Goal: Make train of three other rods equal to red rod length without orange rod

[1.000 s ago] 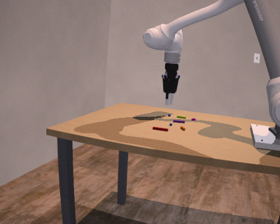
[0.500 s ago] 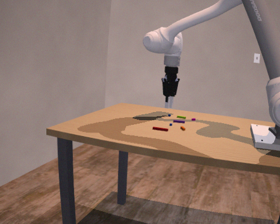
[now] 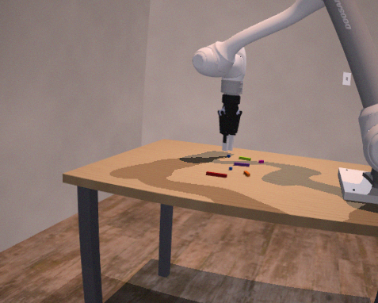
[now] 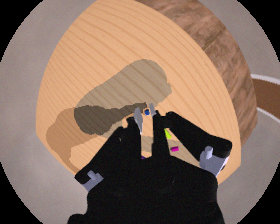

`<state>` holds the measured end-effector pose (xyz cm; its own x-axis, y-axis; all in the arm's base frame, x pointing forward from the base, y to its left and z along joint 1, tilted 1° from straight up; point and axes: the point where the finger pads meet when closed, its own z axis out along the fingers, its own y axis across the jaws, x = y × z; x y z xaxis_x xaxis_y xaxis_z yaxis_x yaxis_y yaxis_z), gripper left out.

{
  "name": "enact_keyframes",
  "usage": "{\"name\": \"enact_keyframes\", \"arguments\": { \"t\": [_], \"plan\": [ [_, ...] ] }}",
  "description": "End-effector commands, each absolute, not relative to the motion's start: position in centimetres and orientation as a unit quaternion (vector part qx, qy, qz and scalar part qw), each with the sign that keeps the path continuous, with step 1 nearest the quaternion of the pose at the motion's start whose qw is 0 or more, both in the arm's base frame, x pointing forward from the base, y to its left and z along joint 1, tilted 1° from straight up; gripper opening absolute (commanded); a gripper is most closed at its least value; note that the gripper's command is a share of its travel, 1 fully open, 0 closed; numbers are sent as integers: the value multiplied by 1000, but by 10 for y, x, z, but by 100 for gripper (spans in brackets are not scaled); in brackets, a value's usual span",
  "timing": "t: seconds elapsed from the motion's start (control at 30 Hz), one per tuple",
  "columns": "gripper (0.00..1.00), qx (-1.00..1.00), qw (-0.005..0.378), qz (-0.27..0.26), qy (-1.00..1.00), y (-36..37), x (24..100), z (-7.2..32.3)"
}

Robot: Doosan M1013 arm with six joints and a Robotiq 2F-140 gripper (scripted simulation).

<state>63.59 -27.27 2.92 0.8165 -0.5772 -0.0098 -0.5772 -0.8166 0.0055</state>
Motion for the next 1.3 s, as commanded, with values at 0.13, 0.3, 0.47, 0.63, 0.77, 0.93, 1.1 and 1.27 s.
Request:
{"name": "enact_keyframes", "arguments": {
  "t": [0.13, 0.3, 0.47, 0.63, 0.77, 0.93, 1.1, 1.27],
  "plan": [
    [15, 953, 1, -5, -303, -273, 636, 23],
    [15, 953, 1, -5, -303, -273, 636, 21],
    [15, 953, 1, -5, -303, -273, 636, 21],
    [15, 953, 1, -5, -303, -273, 636, 20],
    [15, 953, 1, -5, -303, -273, 636, 20],
    [15, 953, 1, -5, -303, -273, 636, 20],
    [15, 953, 1, -5, -303, -273, 636, 20],
    [15, 953, 1, -5, -303, -273, 636, 20]
  ]
}}
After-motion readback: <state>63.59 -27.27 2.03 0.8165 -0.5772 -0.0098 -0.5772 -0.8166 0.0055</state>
